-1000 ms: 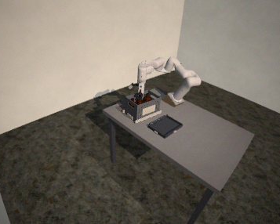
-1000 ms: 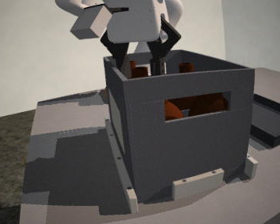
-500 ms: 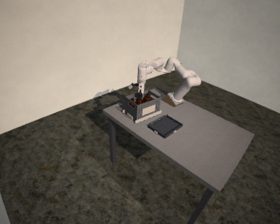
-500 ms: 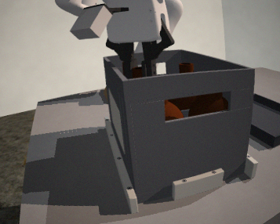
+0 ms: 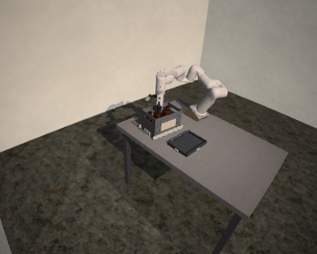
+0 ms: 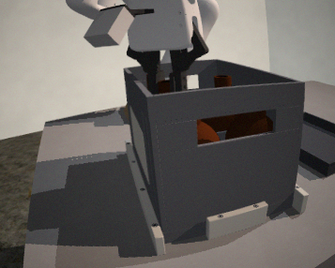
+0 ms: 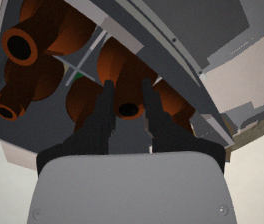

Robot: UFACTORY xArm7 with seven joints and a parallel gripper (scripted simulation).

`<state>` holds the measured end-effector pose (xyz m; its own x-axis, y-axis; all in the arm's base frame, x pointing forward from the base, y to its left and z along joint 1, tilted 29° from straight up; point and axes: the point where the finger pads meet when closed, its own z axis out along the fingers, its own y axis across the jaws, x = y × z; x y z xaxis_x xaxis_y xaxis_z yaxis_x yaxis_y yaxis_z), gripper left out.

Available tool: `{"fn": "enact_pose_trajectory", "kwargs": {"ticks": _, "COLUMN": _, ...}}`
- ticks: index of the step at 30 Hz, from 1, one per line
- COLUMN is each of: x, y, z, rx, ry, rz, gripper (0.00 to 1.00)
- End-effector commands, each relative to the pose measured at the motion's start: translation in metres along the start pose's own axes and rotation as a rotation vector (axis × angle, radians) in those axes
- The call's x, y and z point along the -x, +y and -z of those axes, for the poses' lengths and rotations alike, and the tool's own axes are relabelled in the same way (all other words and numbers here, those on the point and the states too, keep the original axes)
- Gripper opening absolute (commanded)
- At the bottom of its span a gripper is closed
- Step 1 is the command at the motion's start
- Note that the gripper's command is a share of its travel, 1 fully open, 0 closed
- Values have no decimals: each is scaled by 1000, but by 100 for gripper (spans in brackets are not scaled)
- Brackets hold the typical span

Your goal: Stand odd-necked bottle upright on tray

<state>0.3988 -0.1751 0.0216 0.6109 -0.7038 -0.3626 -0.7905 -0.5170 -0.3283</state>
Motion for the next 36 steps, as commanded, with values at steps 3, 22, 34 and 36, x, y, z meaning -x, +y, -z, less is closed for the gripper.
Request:
{"fn": "enact_pose_trajectory", "kwargs": {"ticks": 3, "x": -1, "y": 0, "z": 2, "rx": -2, "ry": 4, "rz": 0, "gripper": 0}}
{"fn": "enact_pose_trajectory", "kwargs": {"ticks": 22, "x": -1, "y": 0, "z": 2, "rx": -2, "ry": 4, "rz": 0, "gripper": 0}}
{"fn": "enact_pose_trajectory", "kwargs": {"ticks": 34, "x": -1, "y": 0, "z": 2, "rx": -2, "ry": 4, "rz": 0, "gripper": 65}}
{"fn": "enact_pose_trajectory", "kwargs": {"ticks": 36, "x": -1, "y": 0, "z": 2, "rx": -2, "ry": 4, "rz": 0, "gripper": 65}}
